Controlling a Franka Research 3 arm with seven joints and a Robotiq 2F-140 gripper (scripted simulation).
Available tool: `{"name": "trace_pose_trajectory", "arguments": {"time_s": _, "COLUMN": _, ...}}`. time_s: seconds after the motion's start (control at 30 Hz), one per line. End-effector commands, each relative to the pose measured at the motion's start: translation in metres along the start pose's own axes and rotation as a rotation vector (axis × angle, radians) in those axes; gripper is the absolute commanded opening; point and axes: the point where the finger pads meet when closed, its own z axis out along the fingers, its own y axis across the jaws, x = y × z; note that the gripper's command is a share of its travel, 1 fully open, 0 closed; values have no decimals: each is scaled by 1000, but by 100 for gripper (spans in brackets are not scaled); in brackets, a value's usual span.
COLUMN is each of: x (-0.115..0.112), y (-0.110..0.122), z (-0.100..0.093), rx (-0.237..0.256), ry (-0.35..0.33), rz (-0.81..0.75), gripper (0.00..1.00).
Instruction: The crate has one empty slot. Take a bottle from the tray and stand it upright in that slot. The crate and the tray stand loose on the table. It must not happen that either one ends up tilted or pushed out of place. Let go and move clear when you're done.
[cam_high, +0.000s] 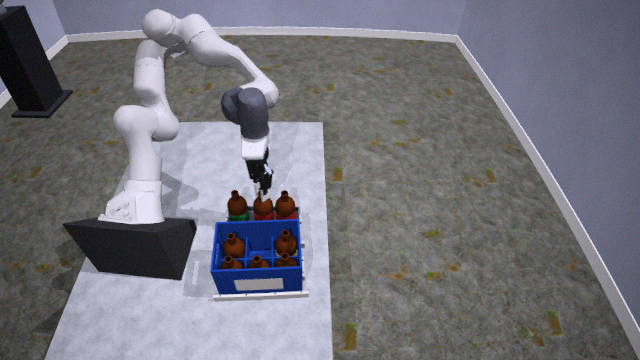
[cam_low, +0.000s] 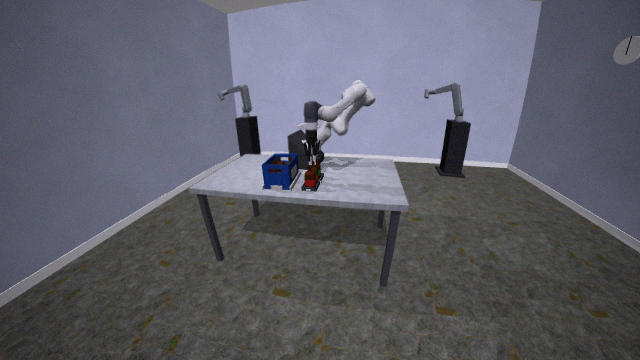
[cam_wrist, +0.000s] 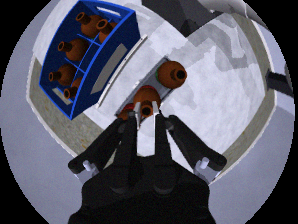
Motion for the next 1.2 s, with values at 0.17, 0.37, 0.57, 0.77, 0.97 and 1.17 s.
{"name": "trace_pose_trajectory", "arguments": {"time_s": 0.17, "x": 0, "y": 1, "z": 1, "rx": -2, "ry": -1, "rz": -1, "gripper": 0}}
{"name": "trace_pose_trajectory", "arguments": {"time_s": 0.37, "x": 1, "y": 1, "z": -3, "rx": -2, "ry": -1, "rz": -1, "gripper": 0}}
{"name": "trace_pose_trajectory", "arguments": {"time_s": 0.57, "x": 1, "y": 1, "z": -6, "rx": -2, "ry": -1, "rz": -1, "gripper": 0}}
{"name": "trace_pose_trajectory", "arguments": {"time_s": 0.77, "x": 1, "y": 2, "z": -13, "rx": -2, "ry": -1, "rz": -1, "gripper": 0}}
{"name": "trace_pose_trajectory", "arguments": {"time_s": 0.97, "x": 1, "y": 3, "z": -20, "rx": -2, "ry": -1, "rz": -1, "gripper": 0}}
{"name": "trace_pose_trajectory", "arguments": {"time_s": 1.17, "x": 2, "y": 3, "z": -25, "rx": -2, "ry": -1, "rz": -1, "gripper": 0}}
